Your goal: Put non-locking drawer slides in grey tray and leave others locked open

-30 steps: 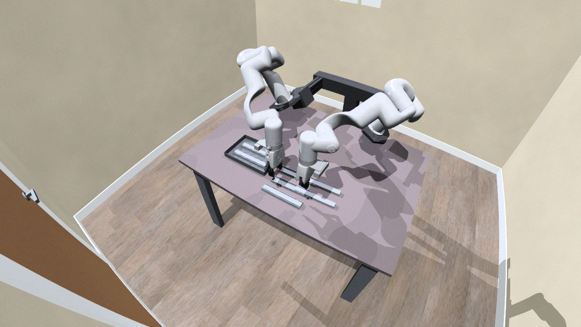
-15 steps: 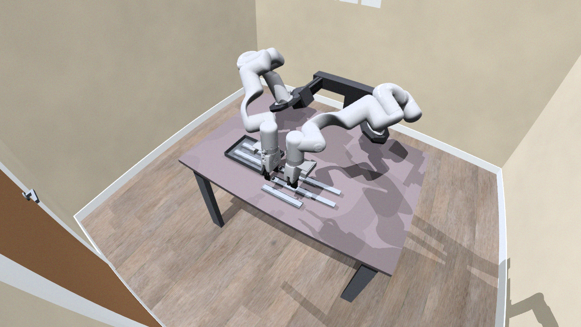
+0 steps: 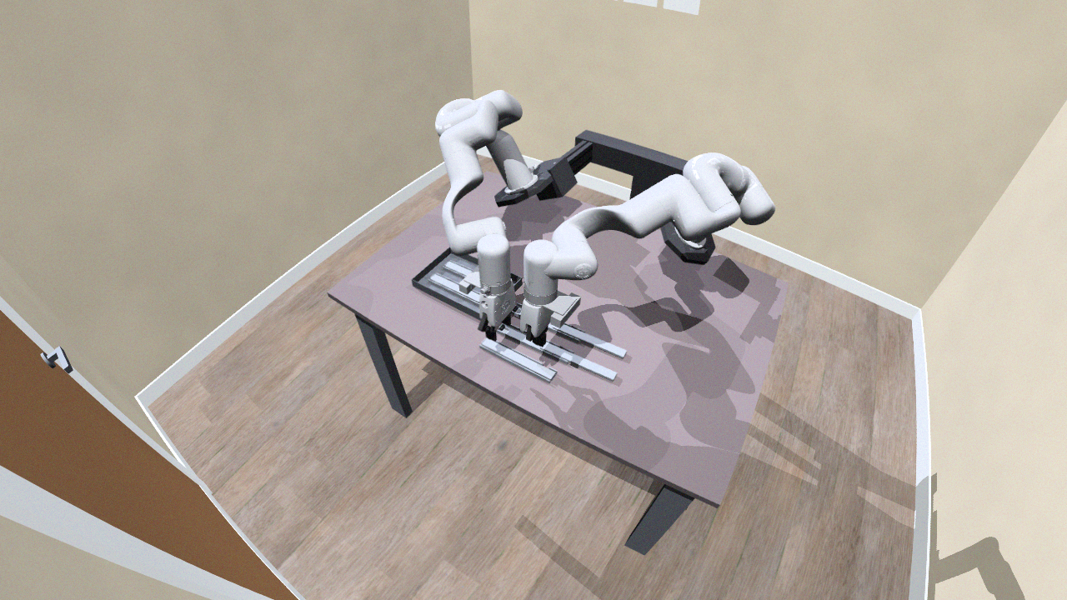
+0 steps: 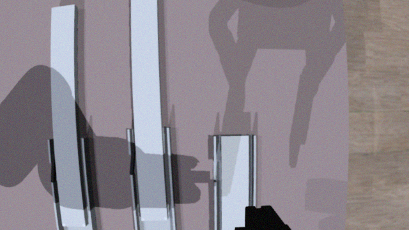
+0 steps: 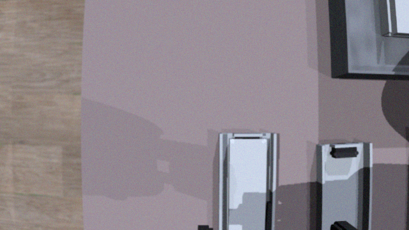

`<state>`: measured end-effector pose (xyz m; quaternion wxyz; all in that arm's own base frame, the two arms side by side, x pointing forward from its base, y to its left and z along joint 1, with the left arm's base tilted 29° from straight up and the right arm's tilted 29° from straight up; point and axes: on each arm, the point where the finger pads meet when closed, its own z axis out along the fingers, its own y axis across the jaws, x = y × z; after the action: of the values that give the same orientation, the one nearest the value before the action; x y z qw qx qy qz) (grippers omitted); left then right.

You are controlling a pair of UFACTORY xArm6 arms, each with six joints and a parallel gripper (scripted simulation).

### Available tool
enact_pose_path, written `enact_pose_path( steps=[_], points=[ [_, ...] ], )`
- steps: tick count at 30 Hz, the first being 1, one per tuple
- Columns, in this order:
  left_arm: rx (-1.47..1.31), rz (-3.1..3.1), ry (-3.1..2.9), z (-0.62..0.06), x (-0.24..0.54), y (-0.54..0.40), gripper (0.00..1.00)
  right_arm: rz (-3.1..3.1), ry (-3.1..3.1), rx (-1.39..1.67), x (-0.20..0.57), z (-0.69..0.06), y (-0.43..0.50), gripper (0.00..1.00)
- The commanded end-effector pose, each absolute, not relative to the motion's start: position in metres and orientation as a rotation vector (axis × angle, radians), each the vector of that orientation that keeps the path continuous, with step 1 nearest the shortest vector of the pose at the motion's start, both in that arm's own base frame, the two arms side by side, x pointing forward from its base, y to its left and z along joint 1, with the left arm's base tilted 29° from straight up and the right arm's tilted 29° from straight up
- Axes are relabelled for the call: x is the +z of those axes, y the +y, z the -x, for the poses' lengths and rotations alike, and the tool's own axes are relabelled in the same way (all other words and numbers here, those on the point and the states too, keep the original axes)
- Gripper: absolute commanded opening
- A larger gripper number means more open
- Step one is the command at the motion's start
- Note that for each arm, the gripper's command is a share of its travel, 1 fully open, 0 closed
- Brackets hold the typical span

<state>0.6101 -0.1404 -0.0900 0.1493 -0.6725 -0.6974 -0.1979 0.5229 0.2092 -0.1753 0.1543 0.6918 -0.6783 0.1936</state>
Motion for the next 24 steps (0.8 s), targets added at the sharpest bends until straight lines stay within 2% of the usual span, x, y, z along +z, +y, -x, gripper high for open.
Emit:
enact_pose_path(
  steps=[1,24],
  points=[
    [-0.572,1.936,-2.007,-0.612,-0.088,-0.142,0.00,-1.986,-1.946,0.557,-0.193,-0.527,0.200,0.67],
    [-0.572,1.936,-2.007,-0.612,-0.088,-0.142,0.00,-1.986,-1.946,0.558,-0.227,-0.531,0.182,0.67]
  ],
)
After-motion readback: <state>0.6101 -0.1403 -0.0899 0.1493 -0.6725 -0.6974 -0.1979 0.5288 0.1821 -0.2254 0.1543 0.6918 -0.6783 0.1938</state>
